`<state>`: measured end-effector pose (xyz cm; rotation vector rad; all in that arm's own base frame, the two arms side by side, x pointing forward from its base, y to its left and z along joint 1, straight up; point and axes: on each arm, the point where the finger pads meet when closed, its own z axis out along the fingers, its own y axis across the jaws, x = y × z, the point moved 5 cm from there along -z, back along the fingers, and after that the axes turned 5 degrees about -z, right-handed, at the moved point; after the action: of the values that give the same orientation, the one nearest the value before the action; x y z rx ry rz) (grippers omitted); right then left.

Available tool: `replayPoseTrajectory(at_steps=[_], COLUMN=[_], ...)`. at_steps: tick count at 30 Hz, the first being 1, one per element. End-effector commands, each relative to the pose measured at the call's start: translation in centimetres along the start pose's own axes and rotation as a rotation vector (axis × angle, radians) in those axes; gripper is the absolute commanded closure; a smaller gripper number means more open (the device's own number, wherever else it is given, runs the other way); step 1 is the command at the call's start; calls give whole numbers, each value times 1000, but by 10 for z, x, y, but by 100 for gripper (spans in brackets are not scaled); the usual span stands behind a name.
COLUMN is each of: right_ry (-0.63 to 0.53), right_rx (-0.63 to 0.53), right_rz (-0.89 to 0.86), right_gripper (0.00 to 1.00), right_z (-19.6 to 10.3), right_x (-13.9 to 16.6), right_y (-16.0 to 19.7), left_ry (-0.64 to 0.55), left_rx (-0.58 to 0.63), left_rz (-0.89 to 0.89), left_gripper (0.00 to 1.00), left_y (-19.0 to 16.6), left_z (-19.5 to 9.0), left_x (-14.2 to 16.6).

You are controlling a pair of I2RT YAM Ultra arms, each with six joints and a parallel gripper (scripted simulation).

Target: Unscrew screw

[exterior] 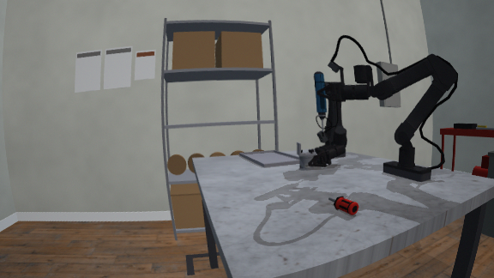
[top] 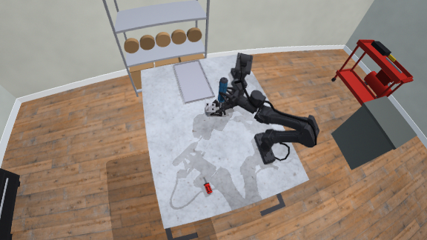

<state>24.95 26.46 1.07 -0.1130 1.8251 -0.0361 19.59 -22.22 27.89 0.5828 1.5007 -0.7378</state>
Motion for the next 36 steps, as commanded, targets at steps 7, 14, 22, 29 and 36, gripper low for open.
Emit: replayPoseTrajectory(at_steps=[7, 14, 22, 29, 36], right_ry=[-5, -5, -5, -5, -5], right_rx=[-1, -1, -1, -1, -1], right_rz=[10, 10, 10, 10, 10], right_gripper=[41, 41, 41, 41, 41], right_z=[0, 0, 0, 0, 0], right_x=[-3, -3, -3, -3, -3], right_y=[1, 1, 1, 1, 1], left_ry=[-131, -128, -126, 0, 83], left_rx=[13, 12, 12, -82, -138], left_rz=[5, 5, 5, -57, -106], left_gripper=[58, 58, 58, 58, 58], left_y=[-5, -5, -5, 21, 39], left_z=[1, 3, 4, 8, 9], left_x=[-42, -42, -42, -18, -6])
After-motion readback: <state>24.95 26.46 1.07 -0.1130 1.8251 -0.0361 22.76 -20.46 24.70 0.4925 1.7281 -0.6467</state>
